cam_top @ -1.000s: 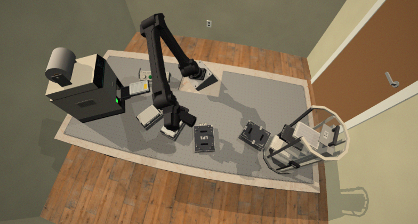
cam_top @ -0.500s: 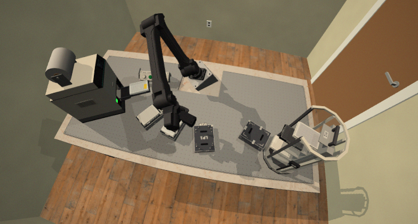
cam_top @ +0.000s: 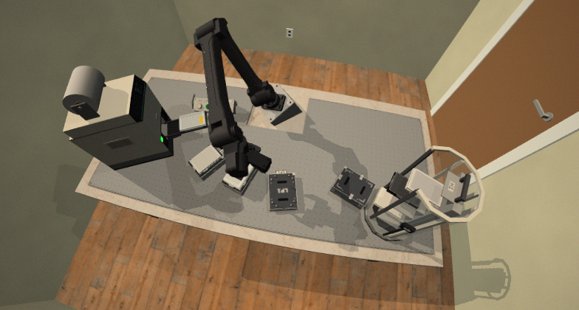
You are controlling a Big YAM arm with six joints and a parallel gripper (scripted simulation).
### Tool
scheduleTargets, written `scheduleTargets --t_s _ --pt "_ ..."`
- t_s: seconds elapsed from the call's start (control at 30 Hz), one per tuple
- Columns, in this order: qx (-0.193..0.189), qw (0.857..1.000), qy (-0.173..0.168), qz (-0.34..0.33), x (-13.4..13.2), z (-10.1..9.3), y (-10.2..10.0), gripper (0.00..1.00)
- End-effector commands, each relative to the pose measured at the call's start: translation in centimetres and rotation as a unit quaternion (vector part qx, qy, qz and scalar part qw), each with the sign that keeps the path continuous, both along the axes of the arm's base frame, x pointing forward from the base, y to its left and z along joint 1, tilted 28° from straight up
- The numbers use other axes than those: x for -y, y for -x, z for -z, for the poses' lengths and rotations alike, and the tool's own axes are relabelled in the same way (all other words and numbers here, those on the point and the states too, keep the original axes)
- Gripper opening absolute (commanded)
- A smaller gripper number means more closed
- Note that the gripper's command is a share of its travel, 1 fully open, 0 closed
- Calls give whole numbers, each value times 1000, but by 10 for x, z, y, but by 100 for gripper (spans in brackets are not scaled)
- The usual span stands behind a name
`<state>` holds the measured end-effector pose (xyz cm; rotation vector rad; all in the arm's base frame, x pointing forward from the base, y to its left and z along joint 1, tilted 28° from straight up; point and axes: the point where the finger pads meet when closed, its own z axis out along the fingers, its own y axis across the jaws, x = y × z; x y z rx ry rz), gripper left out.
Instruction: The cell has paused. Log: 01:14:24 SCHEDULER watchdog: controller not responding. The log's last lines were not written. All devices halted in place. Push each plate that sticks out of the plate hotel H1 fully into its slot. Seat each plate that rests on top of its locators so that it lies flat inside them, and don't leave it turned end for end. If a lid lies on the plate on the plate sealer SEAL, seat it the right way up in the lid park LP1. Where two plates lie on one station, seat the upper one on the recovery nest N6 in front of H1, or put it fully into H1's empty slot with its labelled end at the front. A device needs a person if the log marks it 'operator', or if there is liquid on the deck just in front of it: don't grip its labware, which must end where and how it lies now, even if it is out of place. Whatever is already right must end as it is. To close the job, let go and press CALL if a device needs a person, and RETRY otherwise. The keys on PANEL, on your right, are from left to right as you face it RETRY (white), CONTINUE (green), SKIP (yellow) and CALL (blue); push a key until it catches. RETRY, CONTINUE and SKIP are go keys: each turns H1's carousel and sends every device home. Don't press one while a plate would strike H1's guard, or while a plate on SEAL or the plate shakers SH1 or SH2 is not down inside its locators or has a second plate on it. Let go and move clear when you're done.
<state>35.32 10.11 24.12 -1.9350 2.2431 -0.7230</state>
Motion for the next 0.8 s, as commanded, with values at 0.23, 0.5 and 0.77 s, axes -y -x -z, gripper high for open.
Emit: scheduleTargets --t_s 0.23,0.5,0.77 --pt "27 1000 -15 -2 -16 -48 3 100" --pt "24 1000 -14 -2 -22 -65 11 100" --pt "26 1000 -16 -2 -26 -81 19 100"
